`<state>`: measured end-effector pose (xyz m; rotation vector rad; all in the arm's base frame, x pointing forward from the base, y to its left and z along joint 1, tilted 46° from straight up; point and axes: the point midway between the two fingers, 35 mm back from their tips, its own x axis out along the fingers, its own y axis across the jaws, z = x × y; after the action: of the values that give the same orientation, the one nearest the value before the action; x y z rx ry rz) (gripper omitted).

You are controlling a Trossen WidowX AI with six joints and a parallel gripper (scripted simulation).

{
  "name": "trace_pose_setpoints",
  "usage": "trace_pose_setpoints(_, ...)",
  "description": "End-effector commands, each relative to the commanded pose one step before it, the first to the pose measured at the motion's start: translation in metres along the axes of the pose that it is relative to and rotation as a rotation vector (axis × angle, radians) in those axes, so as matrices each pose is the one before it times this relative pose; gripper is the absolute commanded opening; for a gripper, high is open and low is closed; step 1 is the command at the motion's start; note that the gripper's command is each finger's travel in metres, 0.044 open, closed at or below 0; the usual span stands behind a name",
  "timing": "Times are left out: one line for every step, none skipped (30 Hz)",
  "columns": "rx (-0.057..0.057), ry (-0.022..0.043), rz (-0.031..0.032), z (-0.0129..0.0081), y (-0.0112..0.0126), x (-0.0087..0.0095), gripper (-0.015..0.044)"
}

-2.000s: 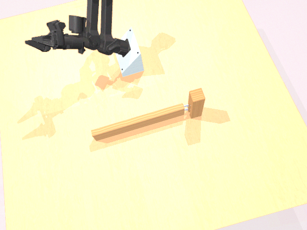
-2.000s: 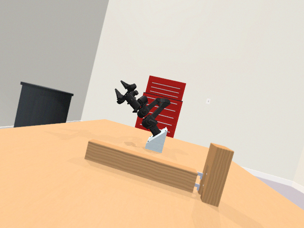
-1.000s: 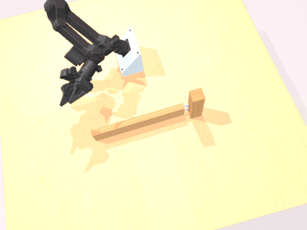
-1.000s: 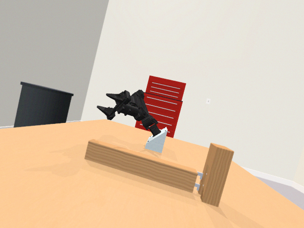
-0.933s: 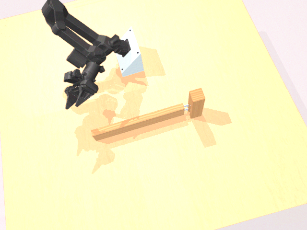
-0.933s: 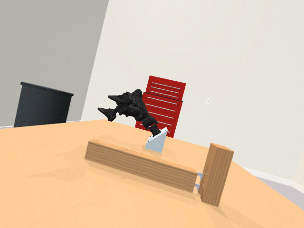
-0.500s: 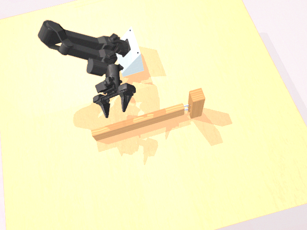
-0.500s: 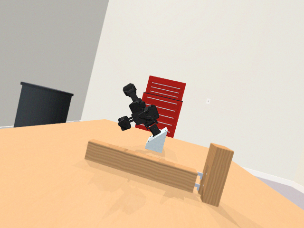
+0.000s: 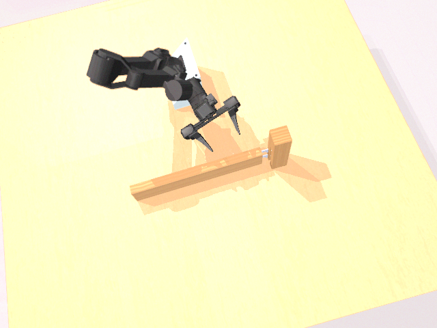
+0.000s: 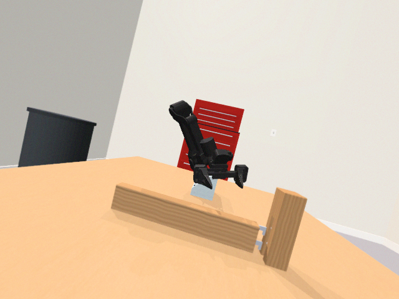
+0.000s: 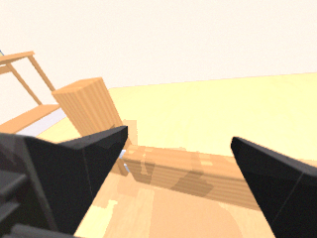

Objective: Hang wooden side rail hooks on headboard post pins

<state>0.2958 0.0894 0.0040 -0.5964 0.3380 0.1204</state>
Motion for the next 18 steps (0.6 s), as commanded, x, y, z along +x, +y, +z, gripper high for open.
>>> trace_pose_setpoints(-0.1260, 0.05791, 0.06486, -0.02134, 0.02864, -0.00445, 0.0440)
trace_pose_setpoints(-0.0391, 0.01531, 0.02093, -0.00566, 0.00915, -0.00133, 0.0440)
trace_pose_setpoints(-0.0399, 0.01473, 0.02050, -0.00553, 0.00908, -0.00134, 0.0440)
trace_pose_setpoints(-0.0333, 0.01165, 0.01646, -0.00442, 0.00740, -0.00108, 0.0440)
trace_pose_setpoints(-0.0202, 0.00682, 0.00972, -0.00258, 0.00443, -0.00063, 0.0440)
trace_pose_setpoints(-0.0068, 0.00224, 0.00321, -0.00085, 0.00148, -0.00020, 0.0440)
trace_pose_setpoints(0.0000, 0.00000, 0.00000, 0.00000, 0.00000, 0.00000, 0.0440)
trace_pose_setpoints(0.0000, 0.00000, 0.00000, 0.00000, 0.00000, 0.00000, 0.0440)
trace_pose_setpoints(0.0000, 0.00000, 0.00000, 0.00000, 0.00000, 0.00000, 0.0440)
trace_pose_setpoints(0.0000, 0.00000, 0.00000, 0.00000, 0.00000, 0.00000, 0.0440)
trace_pose_setpoints(0.0000, 0.00000, 0.00000, 0.00000, 0.00000, 0.00000, 0.0440)
trace_pose_setpoints(0.0000, 0.00000, 0.00000, 0.00000, 0.00000, 0.00000, 0.0440)
trace_pose_setpoints(0.0000, 0.00000, 0.00000, 0.00000, 0.00000, 0.00000, 0.0440)
trace_pose_setpoints(0.0000, 0.00000, 0.00000, 0.00000, 0.00000, 0.00000, 0.0440)
trace_pose_setpoints(0.0000, 0.00000, 0.00000, 0.00000, 0.00000, 0.00000, 0.0440)
trace_pose_setpoints(0.0000, 0.00000, 0.00000, 0.00000, 0.00000, 0.00000, 0.0440)
trace_pose_setpoints(0.0000, 0.00000, 0.00000, 0.00000, 0.00000, 0.00000, 0.0440)
trace_pose_setpoints(0.0000, 0.00000, 0.00000, 0.00000, 0.00000, 0.00000, 0.0440)
